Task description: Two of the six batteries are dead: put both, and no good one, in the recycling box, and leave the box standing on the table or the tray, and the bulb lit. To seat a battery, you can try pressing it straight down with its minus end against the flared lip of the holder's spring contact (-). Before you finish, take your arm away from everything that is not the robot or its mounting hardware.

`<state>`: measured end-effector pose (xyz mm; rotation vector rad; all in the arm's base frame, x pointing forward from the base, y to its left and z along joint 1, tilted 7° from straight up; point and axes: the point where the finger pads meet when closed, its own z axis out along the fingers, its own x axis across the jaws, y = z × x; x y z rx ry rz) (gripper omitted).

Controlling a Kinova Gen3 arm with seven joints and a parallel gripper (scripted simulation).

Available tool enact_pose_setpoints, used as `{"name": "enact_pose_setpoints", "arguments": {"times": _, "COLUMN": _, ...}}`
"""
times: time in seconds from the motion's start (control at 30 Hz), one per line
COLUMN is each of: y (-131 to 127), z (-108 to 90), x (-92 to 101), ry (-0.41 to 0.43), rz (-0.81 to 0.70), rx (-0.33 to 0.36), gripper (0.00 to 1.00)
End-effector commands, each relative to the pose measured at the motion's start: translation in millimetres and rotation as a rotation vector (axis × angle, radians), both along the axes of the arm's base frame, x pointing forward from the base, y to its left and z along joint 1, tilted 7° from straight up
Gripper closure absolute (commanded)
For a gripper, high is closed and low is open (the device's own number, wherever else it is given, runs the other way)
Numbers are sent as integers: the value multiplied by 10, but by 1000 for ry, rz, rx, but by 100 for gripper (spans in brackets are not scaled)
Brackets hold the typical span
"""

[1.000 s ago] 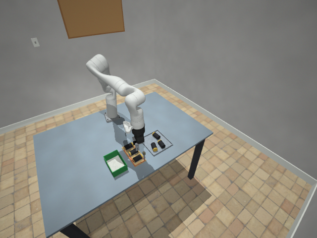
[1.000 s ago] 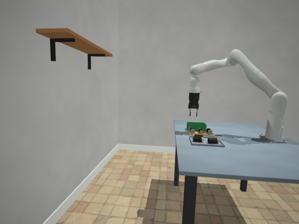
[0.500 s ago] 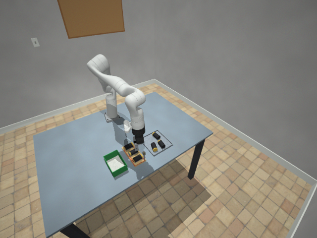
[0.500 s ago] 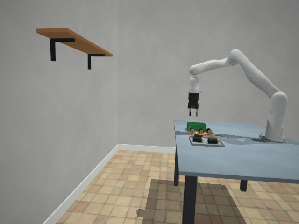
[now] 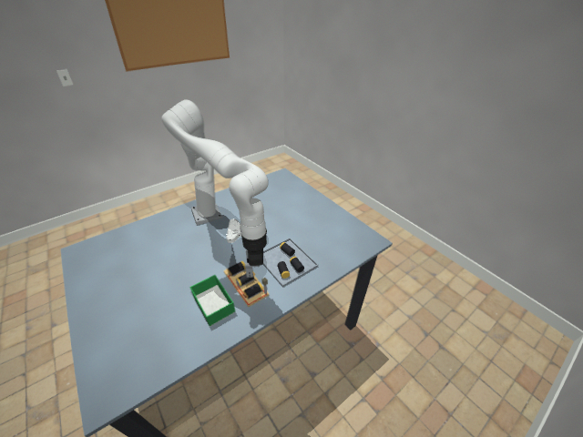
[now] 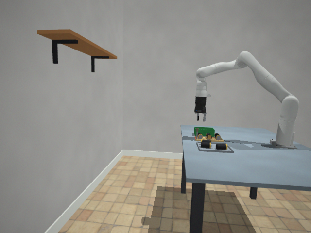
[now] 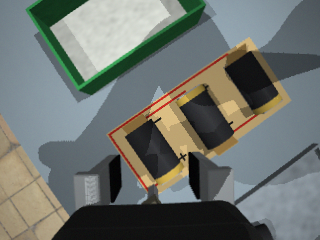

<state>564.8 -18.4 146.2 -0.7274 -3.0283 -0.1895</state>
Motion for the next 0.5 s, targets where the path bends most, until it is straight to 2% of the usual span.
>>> {"name": "enact_pose_setpoints", "arguments": {"times": 0.0, "y": 11, "z": 14, "x": 11, "ry": -3, "rz": -4, "rx": -1, "gripper": 10}}
{"name": "enact_pose_setpoints", "arguments": {"times": 0.47, "y": 11, "z": 14, "x": 11, "ry": 27, "rz": -245, "rx": 1, "gripper": 10}}
